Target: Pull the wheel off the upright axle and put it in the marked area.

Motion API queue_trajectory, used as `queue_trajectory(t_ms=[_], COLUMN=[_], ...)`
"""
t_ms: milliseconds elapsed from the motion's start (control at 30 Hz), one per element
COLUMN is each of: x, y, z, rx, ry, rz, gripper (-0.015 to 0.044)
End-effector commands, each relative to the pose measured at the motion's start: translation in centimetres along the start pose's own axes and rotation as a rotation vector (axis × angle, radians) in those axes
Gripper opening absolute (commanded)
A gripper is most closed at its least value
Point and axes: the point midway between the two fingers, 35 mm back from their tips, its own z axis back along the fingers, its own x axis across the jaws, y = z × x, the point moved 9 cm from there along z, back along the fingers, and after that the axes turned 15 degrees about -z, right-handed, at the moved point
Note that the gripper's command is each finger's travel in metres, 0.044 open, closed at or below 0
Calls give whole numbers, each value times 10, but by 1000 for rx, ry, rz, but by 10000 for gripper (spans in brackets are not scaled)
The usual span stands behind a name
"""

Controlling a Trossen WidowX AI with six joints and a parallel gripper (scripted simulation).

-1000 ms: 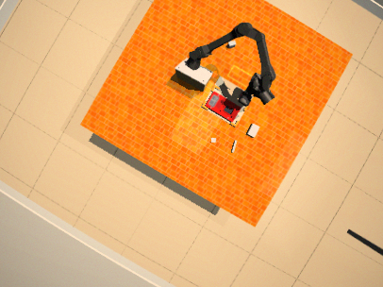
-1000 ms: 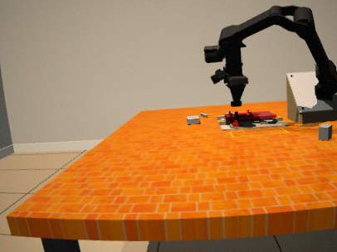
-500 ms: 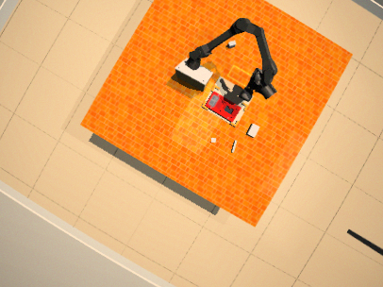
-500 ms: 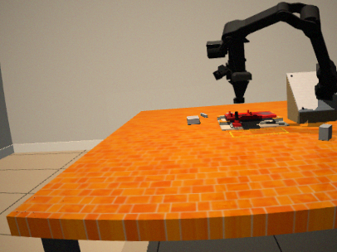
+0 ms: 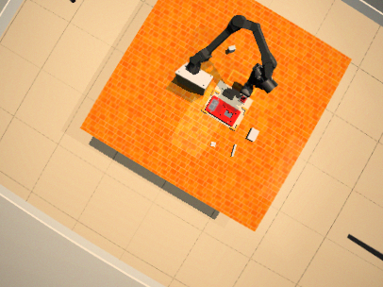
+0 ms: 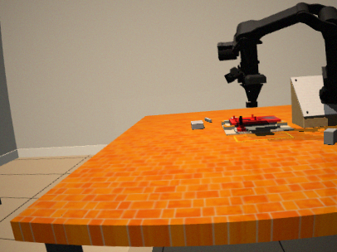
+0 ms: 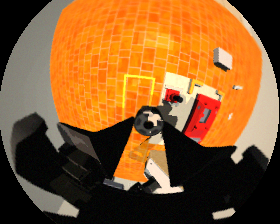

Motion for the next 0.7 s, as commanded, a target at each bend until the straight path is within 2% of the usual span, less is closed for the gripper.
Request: queue_trajectory(t_ms=[0, 367, 667], x=[9, 24, 25], y=[11, 32, 32], z=[0, 0, -18], rx=[4, 6, 5], ry=[-4, -5, -6], rz=[-7, -6, -6], gripper=[0, 0, 0])
